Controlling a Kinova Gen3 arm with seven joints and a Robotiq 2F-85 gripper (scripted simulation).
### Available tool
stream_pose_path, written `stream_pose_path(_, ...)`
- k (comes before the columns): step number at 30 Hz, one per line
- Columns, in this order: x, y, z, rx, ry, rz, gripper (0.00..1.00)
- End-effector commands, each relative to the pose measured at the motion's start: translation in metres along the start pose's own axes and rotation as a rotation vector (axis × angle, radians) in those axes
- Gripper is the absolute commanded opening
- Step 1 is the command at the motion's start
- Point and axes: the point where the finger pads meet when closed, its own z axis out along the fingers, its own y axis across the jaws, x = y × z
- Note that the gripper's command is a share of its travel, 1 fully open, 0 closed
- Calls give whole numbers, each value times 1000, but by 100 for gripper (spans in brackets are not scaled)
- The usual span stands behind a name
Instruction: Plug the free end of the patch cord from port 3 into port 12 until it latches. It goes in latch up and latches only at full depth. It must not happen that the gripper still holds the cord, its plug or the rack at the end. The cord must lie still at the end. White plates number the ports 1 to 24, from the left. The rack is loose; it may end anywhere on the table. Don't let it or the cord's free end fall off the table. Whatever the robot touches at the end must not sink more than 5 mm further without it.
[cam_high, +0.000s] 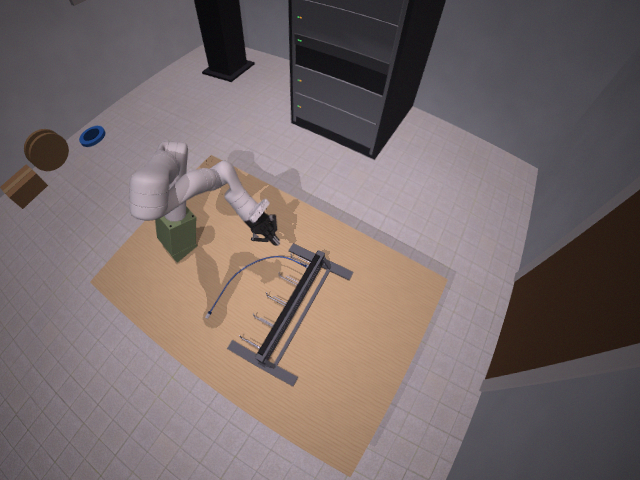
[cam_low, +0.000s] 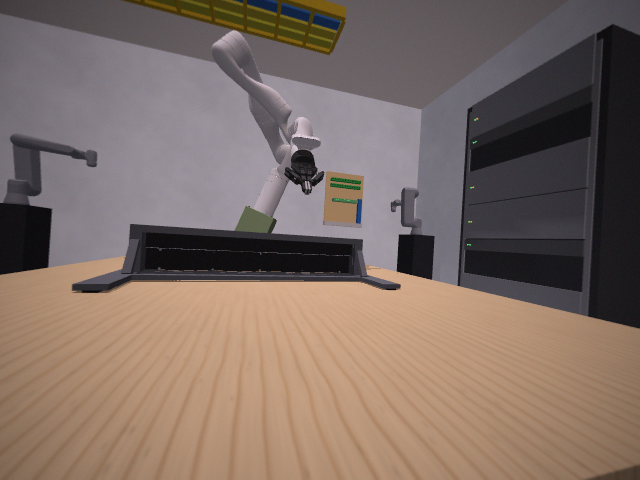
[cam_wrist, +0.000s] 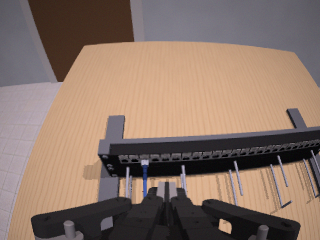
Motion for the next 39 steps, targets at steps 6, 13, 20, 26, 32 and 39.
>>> stream_pose_path(6,0,-18,-6,33,18,-41,0)
stream_pose_path(13,0,-19,-4,36,19,-48,0)
stream_pose_path(20,3,-19,15,41,28,-64,0)
stream_pose_path(26,3,-20,55,41,29,-64,0)
stream_pose_path(32,4,-21,104,41,29,-65,0)
stream_pose_path(39,4,-22,127,40,30,-66,0)
